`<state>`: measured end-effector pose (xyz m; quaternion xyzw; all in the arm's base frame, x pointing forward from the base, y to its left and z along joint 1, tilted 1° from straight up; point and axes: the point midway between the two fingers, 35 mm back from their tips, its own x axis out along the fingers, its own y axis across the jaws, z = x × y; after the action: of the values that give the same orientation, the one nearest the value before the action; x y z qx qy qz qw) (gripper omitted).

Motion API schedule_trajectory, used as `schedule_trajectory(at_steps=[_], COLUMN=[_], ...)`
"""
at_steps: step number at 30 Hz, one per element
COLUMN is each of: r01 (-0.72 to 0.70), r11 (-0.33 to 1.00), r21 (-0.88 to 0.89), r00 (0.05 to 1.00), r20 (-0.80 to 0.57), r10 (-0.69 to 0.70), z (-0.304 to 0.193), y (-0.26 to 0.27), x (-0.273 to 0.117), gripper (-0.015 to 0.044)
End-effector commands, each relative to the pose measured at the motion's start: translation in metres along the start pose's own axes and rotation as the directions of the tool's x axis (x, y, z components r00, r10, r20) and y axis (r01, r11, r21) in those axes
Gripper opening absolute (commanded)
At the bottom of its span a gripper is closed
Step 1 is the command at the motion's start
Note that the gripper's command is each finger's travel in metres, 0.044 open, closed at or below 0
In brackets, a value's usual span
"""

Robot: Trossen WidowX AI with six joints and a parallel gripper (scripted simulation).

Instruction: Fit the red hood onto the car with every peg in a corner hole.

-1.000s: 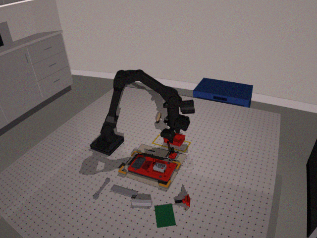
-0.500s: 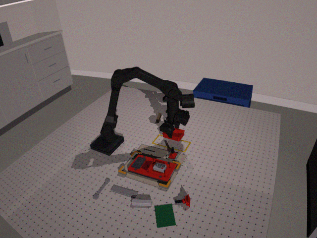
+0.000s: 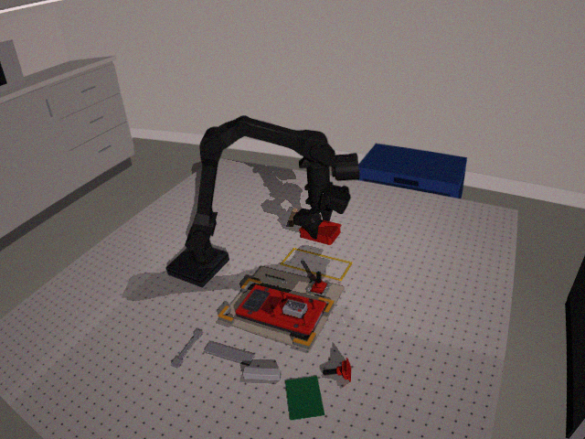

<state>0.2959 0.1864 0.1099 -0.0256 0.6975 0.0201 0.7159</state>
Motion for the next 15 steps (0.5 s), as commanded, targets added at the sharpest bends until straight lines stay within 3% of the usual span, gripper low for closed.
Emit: schedule_trajectory(at_steps=[1,15], r01=[-0.005,0.015], r11=[1.0,1.0], r21=[0.004,0.015], r00=[1.0,1.0], r20=[0.01,0.018], r10=[0.005,-0.016], z=[0.001,0.02], y=[0.0,-0.042], x=[-0.01,-0.005], gripper=[0.0,0.0])
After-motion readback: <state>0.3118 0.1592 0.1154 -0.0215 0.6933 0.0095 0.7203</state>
